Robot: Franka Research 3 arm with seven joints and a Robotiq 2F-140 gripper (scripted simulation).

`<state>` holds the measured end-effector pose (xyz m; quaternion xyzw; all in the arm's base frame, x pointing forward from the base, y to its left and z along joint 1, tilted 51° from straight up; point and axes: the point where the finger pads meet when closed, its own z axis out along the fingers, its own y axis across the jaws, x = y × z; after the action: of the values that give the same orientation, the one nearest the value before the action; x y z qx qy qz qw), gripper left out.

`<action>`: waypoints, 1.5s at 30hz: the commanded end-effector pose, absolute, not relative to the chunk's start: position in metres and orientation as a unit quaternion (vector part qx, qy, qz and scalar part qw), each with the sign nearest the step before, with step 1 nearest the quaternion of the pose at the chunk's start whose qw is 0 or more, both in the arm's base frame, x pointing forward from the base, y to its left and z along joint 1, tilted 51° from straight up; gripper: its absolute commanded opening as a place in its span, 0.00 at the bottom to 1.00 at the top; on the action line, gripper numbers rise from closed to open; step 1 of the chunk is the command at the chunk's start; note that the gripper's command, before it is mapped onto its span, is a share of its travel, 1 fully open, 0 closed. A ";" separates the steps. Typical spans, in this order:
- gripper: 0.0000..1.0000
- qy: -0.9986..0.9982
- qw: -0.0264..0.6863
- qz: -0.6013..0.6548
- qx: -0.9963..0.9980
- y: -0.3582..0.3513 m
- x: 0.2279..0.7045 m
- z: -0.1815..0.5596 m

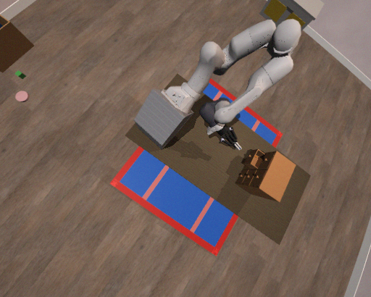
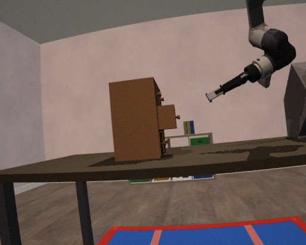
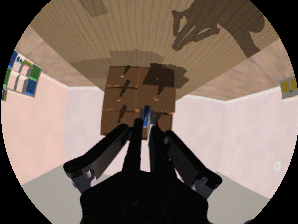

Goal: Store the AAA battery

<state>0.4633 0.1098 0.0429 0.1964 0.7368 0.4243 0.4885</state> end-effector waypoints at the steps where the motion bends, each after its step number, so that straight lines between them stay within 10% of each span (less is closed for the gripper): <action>1: 0.03 0.726 0.527 0.409 0.168 0.108 0.470 0.053; 45: 0.03 0.726 0.528 0.408 0.168 0.121 0.550 0.062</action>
<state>0.5402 0.1213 0.0662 0.1573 0.7212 0.4080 0.5373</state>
